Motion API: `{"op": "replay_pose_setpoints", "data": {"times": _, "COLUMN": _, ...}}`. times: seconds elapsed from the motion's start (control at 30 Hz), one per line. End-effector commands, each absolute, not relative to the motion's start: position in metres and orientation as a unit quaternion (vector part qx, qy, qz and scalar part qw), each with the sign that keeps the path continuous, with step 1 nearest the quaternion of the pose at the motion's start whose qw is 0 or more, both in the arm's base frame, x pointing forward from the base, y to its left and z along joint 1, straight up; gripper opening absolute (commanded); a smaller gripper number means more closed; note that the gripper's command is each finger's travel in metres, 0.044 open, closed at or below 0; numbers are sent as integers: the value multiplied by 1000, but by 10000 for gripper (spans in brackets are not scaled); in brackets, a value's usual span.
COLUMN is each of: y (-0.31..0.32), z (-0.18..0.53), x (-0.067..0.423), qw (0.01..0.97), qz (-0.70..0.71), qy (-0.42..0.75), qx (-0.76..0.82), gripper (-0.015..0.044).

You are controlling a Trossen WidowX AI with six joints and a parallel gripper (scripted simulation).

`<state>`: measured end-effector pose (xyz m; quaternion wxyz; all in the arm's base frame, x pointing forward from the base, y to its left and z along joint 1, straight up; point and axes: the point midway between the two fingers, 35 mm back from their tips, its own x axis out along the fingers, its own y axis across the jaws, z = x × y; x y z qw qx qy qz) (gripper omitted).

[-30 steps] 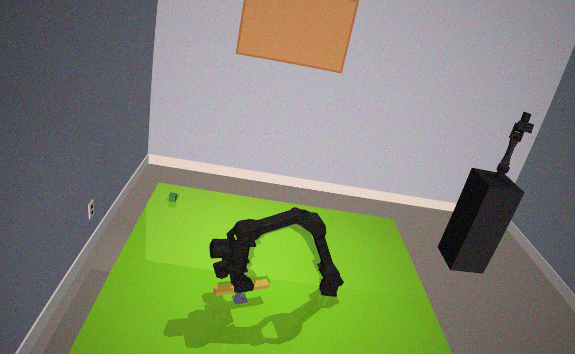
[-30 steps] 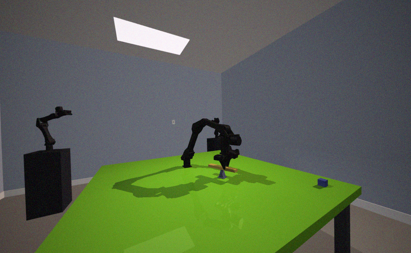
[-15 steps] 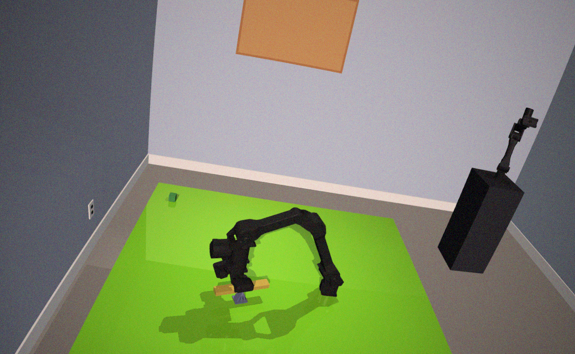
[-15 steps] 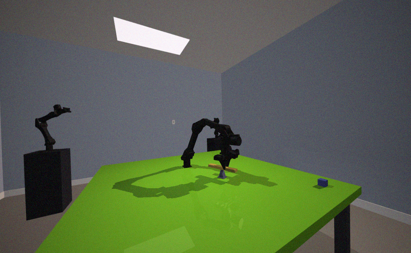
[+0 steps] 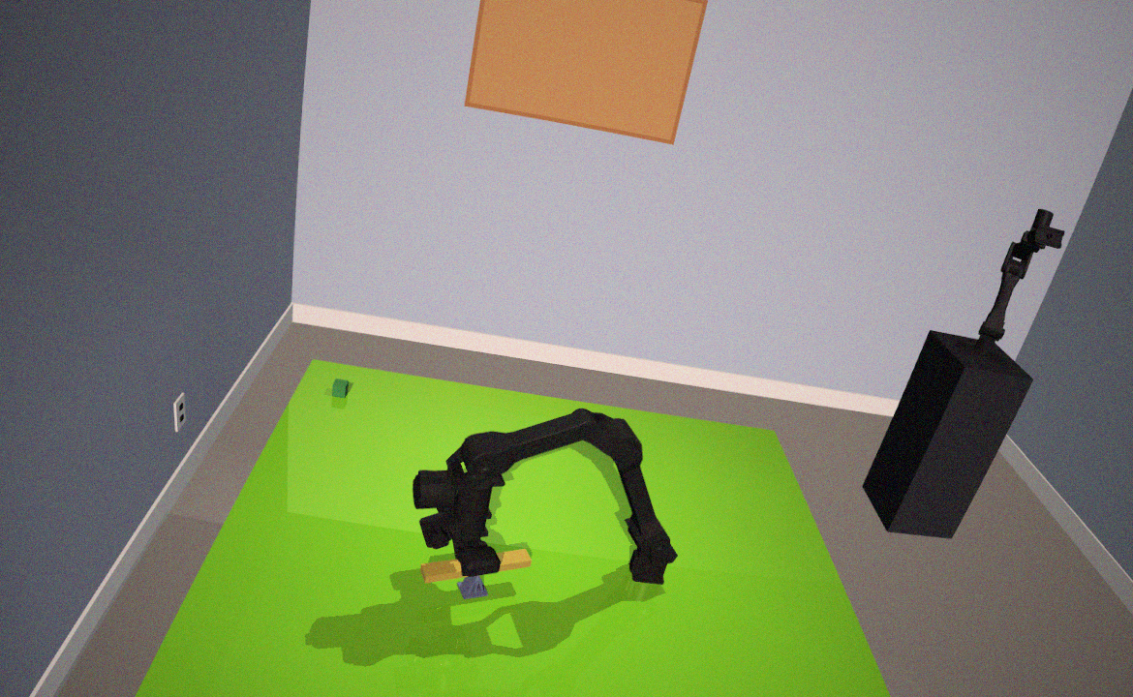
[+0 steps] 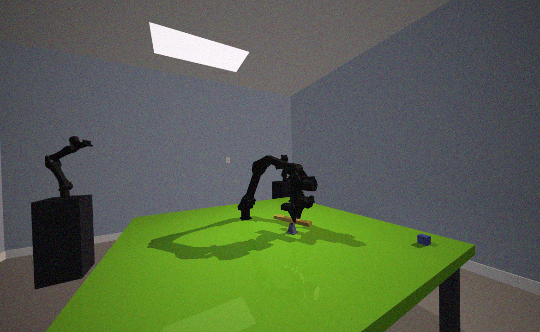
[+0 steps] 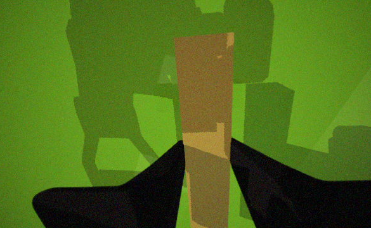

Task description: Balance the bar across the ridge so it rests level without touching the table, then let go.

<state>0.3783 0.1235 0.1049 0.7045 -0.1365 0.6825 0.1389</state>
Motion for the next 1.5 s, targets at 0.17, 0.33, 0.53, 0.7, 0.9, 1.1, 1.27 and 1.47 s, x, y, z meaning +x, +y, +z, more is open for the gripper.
{"op": "replay_pose_setpoints", "data": {"times": 0.17, "y": 123, "z": 105, "x": 378, "qw": 704, "qz": 139, "qy": 683, "qx": -136, "gripper": 167}}
{"op": "replay_pose_setpoints", "data": {"times": 0.33, "y": 123, "z": 105, "x": 378, "qw": 704, "qz": 139, "qy": 683, "qx": -136, "gripper": 167}}
{"op": "replay_pose_setpoints", "data": {"times": 0.53, "y": 123, "z": 105, "x": 378, "qw": 704, "qz": 139, "qy": 683, "qx": -136, "gripper": 167}}
{"op": "replay_pose_setpoints", "data": {"times": 0.7, "y": 123, "z": 105, "x": 378, "qw": 704, "qz": 139, "qy": 683, "qx": -136, "gripper": 168}}
{"op": "replay_pose_setpoints", "data": {"times": 0.9, "y": 123, "z": 105, "x": 378, "qw": 704, "qz": 139, "qy": 683, "qx": -136, "gripper": 169}}
{"op": "replay_pose_setpoints", "data": {"times": 1.1, "y": 123, "z": 105, "x": 378, "qw": 704, "qz": 139, "qy": 683, "qx": -136, "gripper": 171}}
{"op": "replay_pose_setpoints", "data": {"times": 1.27, "y": 123, "z": 105, "x": 378, "qw": 704, "qz": 139, "qy": 683, "qx": -136, "gripper": 172}}
{"op": "replay_pose_setpoints", "data": {"times": 1.47, "y": 123, "z": 105, "x": 378, "qw": 704, "qz": 139, "qy": 683, "qx": -136, "gripper": 173}}
